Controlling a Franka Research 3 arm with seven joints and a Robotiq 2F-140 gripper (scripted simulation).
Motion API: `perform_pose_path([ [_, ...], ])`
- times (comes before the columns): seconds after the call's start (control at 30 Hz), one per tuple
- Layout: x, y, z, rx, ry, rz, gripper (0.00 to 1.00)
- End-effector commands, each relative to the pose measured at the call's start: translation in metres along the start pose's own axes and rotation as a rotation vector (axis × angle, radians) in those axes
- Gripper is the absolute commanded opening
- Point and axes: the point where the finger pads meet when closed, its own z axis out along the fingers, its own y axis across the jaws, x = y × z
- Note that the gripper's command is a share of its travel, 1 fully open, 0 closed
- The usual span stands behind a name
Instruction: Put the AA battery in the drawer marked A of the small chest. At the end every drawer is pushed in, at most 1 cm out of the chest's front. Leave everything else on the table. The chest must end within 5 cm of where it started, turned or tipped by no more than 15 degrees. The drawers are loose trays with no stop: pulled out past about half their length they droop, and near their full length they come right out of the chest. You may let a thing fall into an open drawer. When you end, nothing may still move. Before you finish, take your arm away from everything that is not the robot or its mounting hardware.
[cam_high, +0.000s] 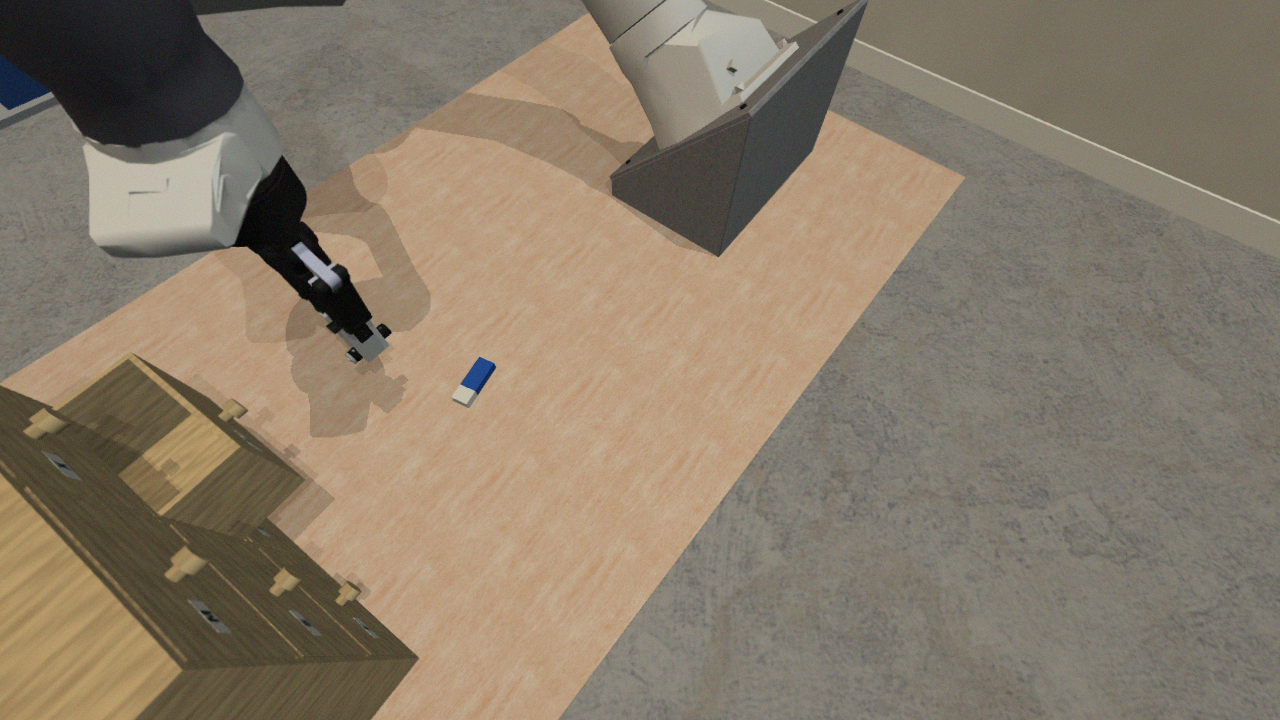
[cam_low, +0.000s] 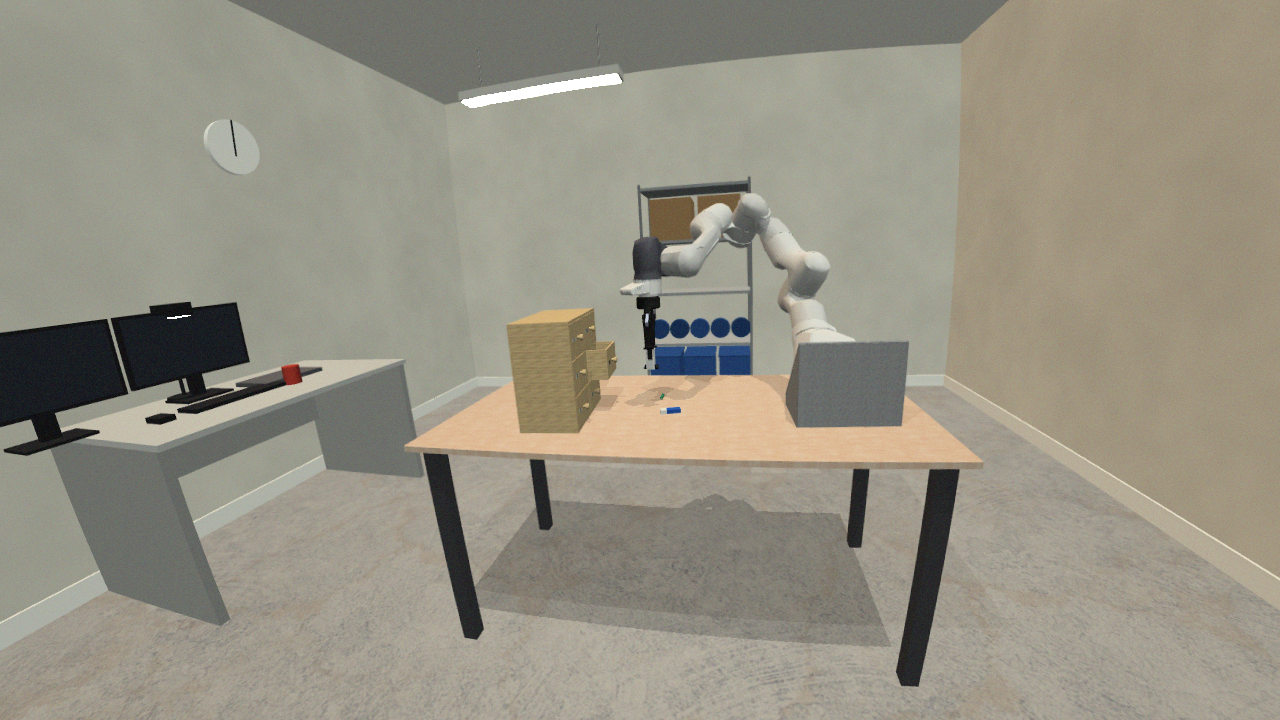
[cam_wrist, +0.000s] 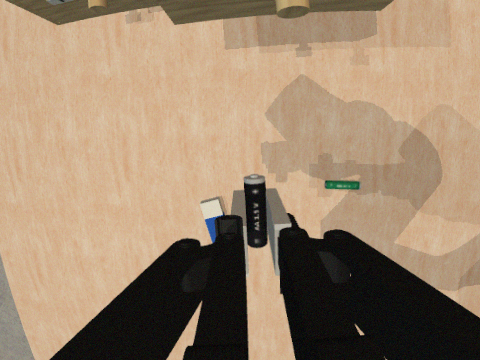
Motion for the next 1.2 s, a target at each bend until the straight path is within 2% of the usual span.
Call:
perform_pose_path([
  [0.0,-0.002,0.001,-0.018,-0.006,-0.009,-0.027,0.06],
  [0.13,-0.002,0.001,-0.04,-0.006,-0.009,-0.027,0.06],
  [0.2,-0.002,0.001,-0.04,-0.006,-0.009,-0.027,0.06],
  [0.43,-0.002,0.001,-0.074,-0.006,-0.009,-0.027,0.06],
  [0.63,-0.001,0.001,-0.095,-0.006,-0.009,-0.027,0.06],
  [0.93,-0.001,0.001,-0.107,-0.006,-0.009,-0.027,0.06],
  [1.17,-0.001,0.001,-0.108,-0.006,-0.009,-0.027,0.06],
])
